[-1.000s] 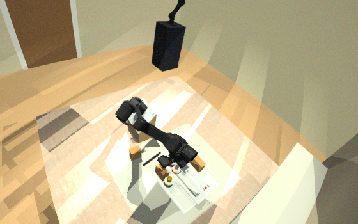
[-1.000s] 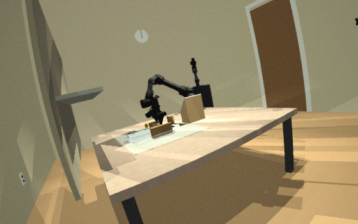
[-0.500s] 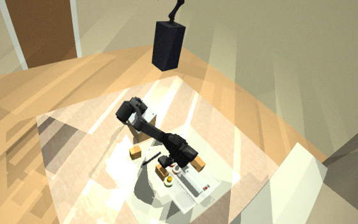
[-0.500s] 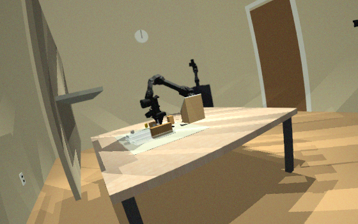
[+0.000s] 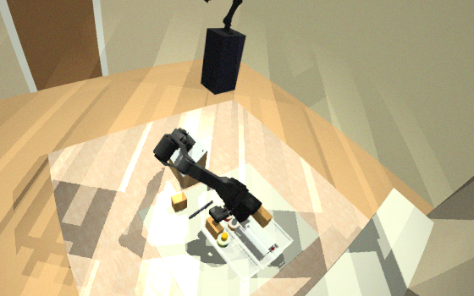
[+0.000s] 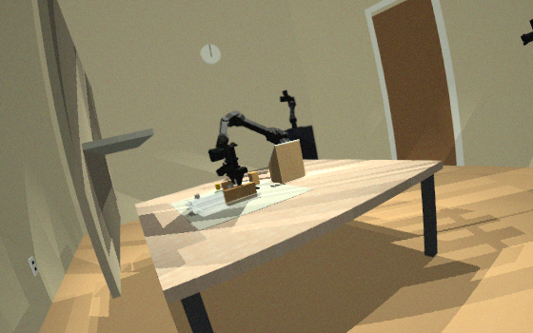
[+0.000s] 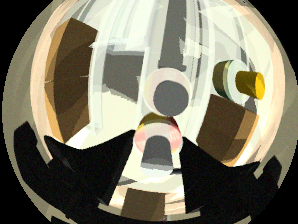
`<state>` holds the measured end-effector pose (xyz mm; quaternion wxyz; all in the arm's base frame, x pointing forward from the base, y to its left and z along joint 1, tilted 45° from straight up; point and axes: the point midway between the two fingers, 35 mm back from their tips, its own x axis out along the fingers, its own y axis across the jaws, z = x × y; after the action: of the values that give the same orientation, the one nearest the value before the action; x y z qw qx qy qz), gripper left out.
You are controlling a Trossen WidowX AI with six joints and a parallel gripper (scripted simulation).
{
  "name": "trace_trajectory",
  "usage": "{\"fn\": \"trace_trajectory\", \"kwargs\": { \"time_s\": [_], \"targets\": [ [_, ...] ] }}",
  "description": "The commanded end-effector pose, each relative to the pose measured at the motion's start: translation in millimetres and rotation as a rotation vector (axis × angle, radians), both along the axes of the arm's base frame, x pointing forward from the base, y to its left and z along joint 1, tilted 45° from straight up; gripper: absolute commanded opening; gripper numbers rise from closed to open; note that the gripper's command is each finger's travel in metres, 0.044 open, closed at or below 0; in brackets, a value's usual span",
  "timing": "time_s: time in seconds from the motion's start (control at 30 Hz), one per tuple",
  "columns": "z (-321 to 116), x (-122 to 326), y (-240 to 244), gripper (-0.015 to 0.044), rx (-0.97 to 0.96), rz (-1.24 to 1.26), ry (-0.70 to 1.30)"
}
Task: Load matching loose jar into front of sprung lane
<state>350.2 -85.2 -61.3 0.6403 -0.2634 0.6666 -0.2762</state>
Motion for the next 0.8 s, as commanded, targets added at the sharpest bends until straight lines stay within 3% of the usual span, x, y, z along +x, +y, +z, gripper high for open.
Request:
{"fn": "trace_trajectory", "kwargs": {
  "time_s": [0.0, 0.77],
  "targets": [
    [0.4, 6.3, -1.0, 0.0, -0.003, 0.004, -0.021],
    [-4.7, 5.1, -6.2, 0.0, -0.003, 0.004, -0.021]
  ]
}}
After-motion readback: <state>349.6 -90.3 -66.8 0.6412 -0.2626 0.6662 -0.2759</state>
